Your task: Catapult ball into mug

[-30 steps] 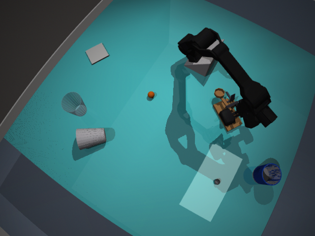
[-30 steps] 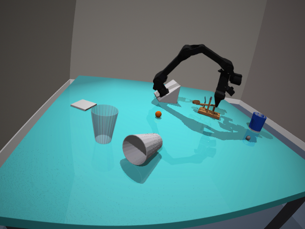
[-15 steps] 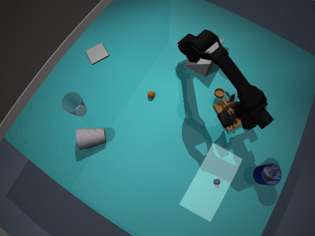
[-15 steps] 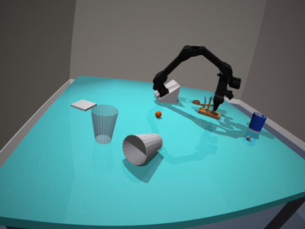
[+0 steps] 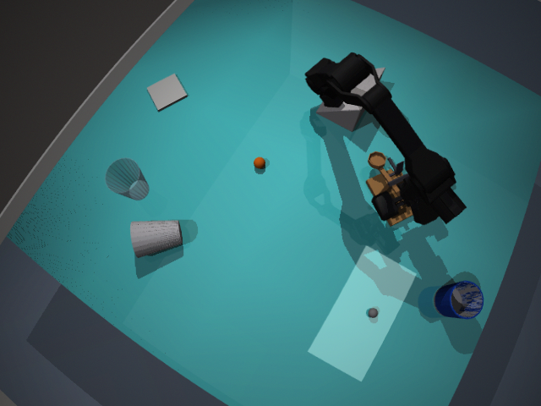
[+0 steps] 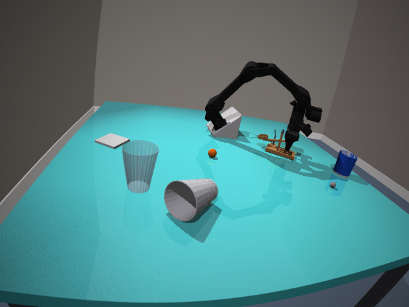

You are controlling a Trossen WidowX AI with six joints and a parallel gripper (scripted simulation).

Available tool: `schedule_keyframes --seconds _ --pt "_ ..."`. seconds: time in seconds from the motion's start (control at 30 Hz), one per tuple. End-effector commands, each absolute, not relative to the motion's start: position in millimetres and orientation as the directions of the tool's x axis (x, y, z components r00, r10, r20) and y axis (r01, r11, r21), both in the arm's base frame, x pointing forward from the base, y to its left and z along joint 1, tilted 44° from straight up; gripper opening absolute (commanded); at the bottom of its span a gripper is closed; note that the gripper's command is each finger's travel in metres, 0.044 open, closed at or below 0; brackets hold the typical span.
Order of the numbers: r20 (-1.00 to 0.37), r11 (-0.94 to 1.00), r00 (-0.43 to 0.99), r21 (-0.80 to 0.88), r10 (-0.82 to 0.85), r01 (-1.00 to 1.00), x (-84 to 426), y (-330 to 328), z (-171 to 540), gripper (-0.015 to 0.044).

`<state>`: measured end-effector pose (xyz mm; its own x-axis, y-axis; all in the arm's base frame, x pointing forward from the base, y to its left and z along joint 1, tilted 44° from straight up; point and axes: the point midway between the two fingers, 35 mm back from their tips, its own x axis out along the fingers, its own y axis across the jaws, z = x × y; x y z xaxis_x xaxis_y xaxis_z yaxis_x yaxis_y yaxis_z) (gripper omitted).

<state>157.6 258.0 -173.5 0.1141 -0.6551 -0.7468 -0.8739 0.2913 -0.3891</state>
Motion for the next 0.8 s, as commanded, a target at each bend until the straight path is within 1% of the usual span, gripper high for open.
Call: schedule_keyframes --seconds 0.0,0.17,0.33,0.43,0.47,0.53,0.77 --pt "-0.747 0.291 0.114 -0.389 -0.655 -0.874 158 258 -173 0.0256" --pt "-0.747 0.291 0.114 -0.389 -0.655 -0.874 158 258 -173 0.0125" --pt "-0.747 0.291 0.114 -0.389 -0.655 -0.874 158 258 -173 0.0092" --pt "-0.747 0.291 0.114 -0.389 -0.655 -0.874 155 275 -155 0.0013" --pt "-0.747 0.291 0.114 -0.389 -0.655 -0.874 153 284 -145 0.0" --pt "-0.747 0.291 0.114 -0.389 -0.655 -0.874 152 291 -136 0.0" --pt "-0.747 0.29 0.115 -0.389 -0.655 -0.875 153 289 -139 0.0"
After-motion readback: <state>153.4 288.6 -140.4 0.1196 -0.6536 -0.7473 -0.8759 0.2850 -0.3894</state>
